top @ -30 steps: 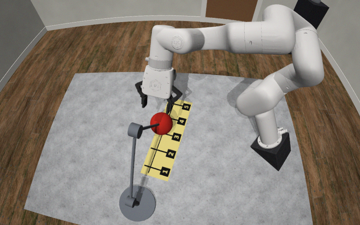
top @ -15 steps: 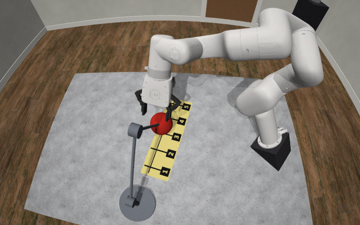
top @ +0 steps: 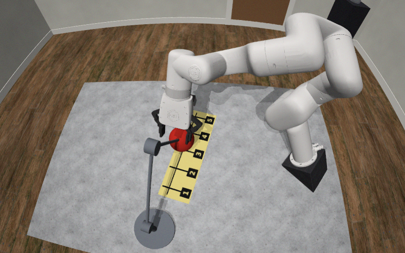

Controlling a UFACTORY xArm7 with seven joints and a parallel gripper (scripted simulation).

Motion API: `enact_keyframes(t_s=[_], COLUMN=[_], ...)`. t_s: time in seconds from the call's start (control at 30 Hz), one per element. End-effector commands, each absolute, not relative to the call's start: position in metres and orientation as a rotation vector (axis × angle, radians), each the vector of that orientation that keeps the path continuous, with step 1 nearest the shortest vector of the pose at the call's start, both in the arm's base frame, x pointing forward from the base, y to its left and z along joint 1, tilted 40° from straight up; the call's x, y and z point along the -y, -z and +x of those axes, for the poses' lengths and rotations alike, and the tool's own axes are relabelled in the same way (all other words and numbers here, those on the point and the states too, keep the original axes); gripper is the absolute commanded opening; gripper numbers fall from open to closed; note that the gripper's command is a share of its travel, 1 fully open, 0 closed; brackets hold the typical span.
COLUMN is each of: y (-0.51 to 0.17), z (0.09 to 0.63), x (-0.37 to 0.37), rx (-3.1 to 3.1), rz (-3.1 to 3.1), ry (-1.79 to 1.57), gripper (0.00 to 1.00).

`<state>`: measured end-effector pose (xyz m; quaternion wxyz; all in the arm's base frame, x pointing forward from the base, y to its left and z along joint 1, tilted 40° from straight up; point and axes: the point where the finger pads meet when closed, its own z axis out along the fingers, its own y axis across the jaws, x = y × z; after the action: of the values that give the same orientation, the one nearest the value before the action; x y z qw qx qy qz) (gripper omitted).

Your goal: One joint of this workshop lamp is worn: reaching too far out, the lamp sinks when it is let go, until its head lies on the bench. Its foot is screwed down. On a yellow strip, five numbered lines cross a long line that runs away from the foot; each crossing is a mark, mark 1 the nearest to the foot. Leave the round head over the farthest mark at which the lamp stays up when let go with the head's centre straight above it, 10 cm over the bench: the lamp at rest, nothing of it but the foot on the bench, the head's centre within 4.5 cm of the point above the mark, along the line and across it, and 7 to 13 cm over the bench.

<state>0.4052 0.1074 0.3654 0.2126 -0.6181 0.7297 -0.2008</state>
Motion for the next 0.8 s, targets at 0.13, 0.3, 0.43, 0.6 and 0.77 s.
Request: enact_keyframes(t_s=[0.13,0.3,0.43,0.6,0.77], y=[-0.3582,-0.3551,-0.3527,-0.3515,-0.352], z=[0.4124,0.415,0.4171,0.4181,0.4176], x=[-0.1086,-0.1091,-0.1094,-0.1096,-0.1095], rx=[-2.022,-2.021,-2.02,-2.02,-2.02], rz=[-1.716,-1.716,-1.716,-1.716,-1.716], ry=[0.562,0.562,0.562,0.562,0.562], gripper=[1.0,1.0,1.0,0.0,0.0])
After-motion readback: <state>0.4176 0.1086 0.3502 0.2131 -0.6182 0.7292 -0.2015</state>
